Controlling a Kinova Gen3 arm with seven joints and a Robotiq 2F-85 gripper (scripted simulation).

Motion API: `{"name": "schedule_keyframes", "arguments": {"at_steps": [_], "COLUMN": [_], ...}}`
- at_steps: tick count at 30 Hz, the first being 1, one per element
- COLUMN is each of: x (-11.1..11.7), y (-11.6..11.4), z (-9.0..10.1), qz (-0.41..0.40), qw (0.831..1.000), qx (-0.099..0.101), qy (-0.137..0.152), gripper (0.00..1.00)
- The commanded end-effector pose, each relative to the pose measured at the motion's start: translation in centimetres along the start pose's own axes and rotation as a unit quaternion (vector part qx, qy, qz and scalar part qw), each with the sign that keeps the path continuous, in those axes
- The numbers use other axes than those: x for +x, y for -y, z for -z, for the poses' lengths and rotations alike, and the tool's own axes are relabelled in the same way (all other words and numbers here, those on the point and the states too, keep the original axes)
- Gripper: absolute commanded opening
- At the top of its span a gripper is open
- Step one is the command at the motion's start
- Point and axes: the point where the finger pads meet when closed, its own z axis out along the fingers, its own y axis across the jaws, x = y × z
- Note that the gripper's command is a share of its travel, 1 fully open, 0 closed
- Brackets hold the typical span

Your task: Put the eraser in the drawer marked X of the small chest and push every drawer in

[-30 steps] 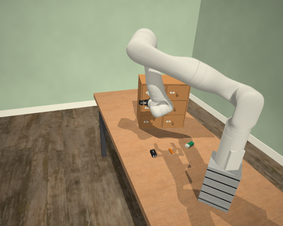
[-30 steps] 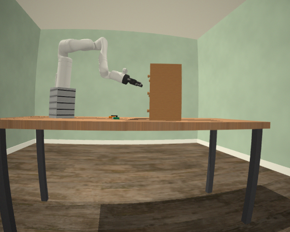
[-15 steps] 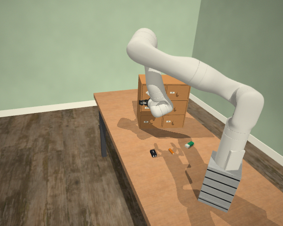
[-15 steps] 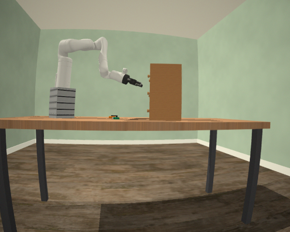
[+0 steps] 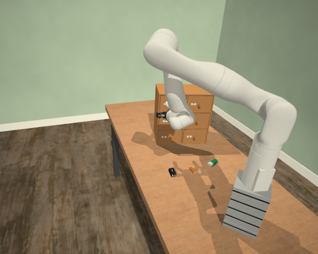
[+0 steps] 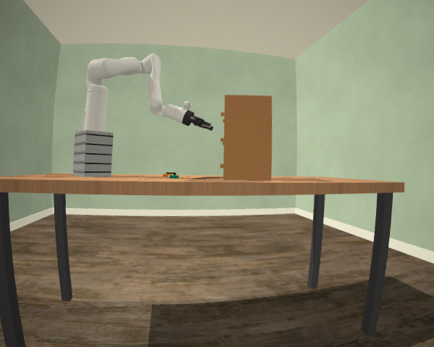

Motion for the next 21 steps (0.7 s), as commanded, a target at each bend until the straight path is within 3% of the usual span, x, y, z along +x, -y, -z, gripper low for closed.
{"name": "schedule_keyframes", "arguments": {"at_steps": [1,21], "x": [0.4,0.9], "y": [0.1,0.1], "z": [0.1,1.1], "qz": [-0.004,-0.003], "qw": [1.000,0.998], "qx": [0.001,0.001], "qy": [0.002,0.057], "gripper": [1.00,1.00]}}
